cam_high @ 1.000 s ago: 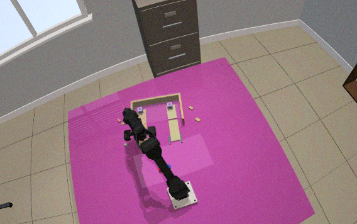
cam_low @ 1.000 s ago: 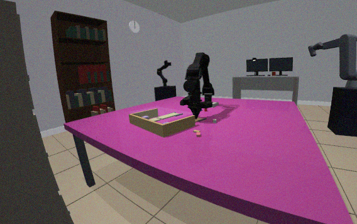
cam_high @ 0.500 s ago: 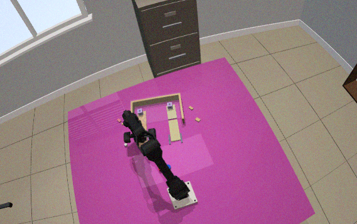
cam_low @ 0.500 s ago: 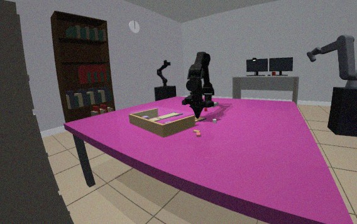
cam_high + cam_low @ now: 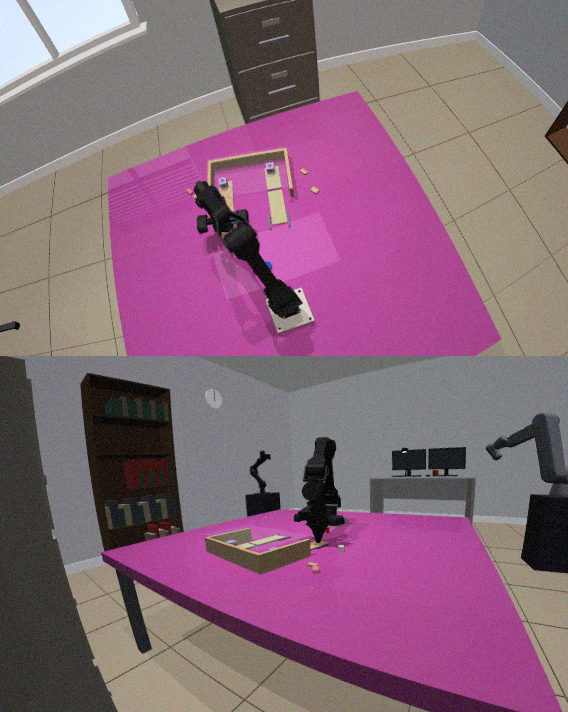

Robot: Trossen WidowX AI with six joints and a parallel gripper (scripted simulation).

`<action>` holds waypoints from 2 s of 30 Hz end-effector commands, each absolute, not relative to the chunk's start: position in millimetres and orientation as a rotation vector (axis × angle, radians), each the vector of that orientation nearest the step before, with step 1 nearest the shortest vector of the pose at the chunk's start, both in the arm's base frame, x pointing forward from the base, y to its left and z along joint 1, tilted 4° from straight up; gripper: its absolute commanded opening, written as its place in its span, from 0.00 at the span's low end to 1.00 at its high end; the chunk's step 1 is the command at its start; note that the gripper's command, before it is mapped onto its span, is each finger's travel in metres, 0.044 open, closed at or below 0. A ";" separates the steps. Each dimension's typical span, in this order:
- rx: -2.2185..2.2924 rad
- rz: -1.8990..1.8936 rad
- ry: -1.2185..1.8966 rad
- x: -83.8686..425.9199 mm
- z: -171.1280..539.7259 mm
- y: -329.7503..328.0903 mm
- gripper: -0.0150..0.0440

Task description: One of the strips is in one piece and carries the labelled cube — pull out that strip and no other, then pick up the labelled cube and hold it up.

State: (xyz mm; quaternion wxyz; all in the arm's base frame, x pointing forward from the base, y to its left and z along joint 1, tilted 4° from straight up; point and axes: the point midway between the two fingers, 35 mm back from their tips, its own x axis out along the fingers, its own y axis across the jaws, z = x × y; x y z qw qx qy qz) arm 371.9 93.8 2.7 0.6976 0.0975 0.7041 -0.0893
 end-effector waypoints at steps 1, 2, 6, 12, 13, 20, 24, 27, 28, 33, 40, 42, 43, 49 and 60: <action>0.219 -0.202 1.589 361.9 -1.5 96.1 0.25; 0.219 -0.202 1.589 360.3 -1.6 96.5 0.25; 0.220 -0.202 1.590 354.1 -1.7 98.3 0.25; 0.220 -0.202 1.591 344.9 -2.0 100.9 0.25; 0.220 -0.202 1.591 343.4 -2.0 101.3 0.25; 0.220 -0.202 1.592 333.2 -2.0 104.2 0.25; 0.220 -0.201 1.593 327.4 -2.0 105.9 0.25; 0.220 -0.201 1.593 323.0 -1.9 107.1 0.25; 0.220 -0.201 1.593 321.6 -1.9 107.5 0.25; 0.220 -0.201 1.594 314.5 -1.8 109.6 0.25; 0.220 -0.201 1.595 304.7 -1.6 112.4 0.25; 0.220 -0.201 1.595 301.7 -1.6 113.2 0.25; 0.220 -0.201 1.595 300.1 -1.5 113.7 0.25; 0.221 -0.201 1.596 290.8 -1.3 116.3 0.25; 0.221 -0.201 1.598 273.9 -0.9 121.1 0.25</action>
